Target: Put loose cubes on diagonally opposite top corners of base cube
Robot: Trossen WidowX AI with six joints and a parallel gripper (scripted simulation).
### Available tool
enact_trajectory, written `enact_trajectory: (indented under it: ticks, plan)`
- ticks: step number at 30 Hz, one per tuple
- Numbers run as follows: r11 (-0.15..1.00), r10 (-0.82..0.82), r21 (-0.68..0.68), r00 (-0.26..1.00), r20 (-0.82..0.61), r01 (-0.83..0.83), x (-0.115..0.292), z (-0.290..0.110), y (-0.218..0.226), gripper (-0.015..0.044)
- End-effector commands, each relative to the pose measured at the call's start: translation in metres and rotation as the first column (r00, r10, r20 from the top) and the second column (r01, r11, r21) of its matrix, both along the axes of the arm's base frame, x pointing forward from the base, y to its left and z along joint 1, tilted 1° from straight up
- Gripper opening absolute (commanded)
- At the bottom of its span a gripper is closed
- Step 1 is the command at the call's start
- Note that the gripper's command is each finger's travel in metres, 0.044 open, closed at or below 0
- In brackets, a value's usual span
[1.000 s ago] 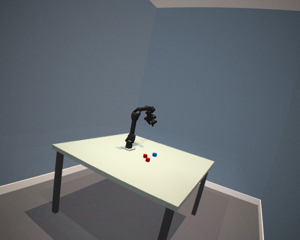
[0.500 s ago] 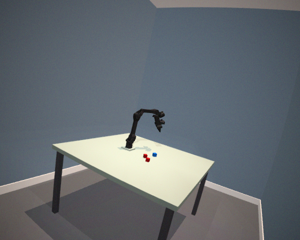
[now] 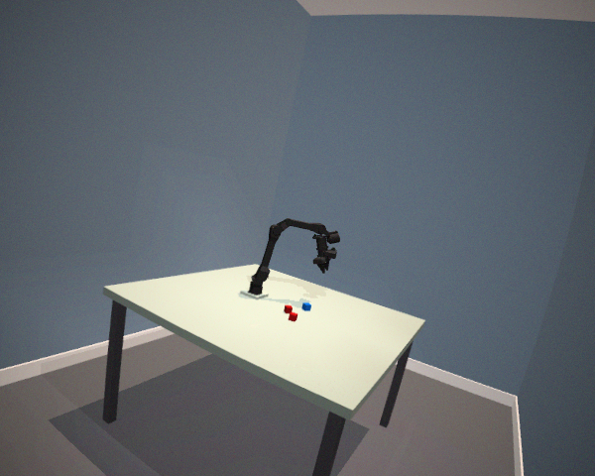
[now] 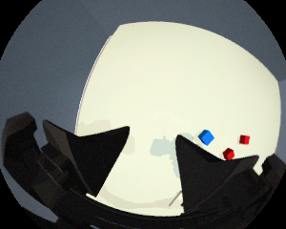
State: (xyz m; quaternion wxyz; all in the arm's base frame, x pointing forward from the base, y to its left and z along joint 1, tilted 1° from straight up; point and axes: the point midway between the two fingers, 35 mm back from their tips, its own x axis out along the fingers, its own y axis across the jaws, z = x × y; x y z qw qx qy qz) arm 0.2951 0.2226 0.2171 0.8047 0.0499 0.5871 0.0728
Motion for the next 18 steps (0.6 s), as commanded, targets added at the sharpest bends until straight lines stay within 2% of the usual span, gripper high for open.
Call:
enact_trajectory:
  ticks: [1, 9, 18]
  plan:
    - [0.984, -0.176, -0.008, 0.983, -0.048, 0.175, 0.023, -0.01, -0.039, 0.0265]
    - [0.893, -0.45, -0.029, 0.886, -0.111, 0.45, 0.051, -0.025, -0.11, 0.0265]
    - [0.7, -0.71, -0.062, 0.682, -0.176, 0.712, 0.063, -0.04, -0.195, 0.0265]
